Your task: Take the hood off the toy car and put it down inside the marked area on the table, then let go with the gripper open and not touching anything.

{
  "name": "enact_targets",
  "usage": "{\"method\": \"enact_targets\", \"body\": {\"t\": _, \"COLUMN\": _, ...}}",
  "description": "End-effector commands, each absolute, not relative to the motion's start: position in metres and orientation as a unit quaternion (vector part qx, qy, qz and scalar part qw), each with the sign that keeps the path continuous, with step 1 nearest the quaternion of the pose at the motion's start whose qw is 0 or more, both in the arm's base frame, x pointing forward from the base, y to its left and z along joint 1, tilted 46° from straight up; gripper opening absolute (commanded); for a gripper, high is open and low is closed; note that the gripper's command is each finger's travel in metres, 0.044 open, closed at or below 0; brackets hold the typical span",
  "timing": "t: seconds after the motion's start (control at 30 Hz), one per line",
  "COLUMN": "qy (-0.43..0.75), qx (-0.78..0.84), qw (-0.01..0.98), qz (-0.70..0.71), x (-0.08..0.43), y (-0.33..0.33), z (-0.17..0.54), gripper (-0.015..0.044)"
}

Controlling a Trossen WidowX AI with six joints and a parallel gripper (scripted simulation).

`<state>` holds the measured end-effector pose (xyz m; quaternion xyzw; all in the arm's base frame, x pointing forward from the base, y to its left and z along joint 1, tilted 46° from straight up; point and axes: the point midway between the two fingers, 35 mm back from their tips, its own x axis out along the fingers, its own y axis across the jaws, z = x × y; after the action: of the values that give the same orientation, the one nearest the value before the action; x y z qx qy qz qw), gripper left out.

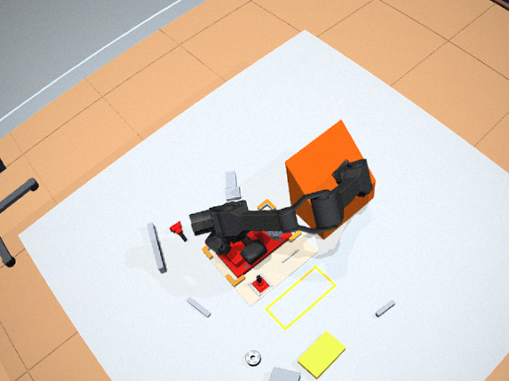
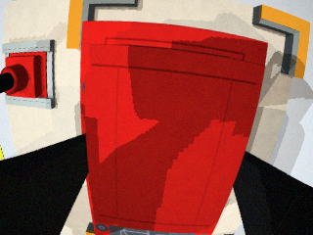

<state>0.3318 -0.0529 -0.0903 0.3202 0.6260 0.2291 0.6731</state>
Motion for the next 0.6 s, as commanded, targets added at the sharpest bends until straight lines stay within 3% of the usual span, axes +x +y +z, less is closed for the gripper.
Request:
{"method": "enact_targets", "body": {"t": 0.0, "qy": 0.625, "qx": 0.32, "qw": 0.675, "qz": 0.228, "x": 0.3316, "y": -0.0576, "z": -0.0871, "gripper": 0.0}}
{"method": "enact_targets", "body": {"t": 0.57, "qy": 0.625, "qx": 0.32, "qw": 0.675, "qz": 0.228, "x": 0.3301, "y": -0.0653, "z": -0.0794, "gripper": 0.0}}
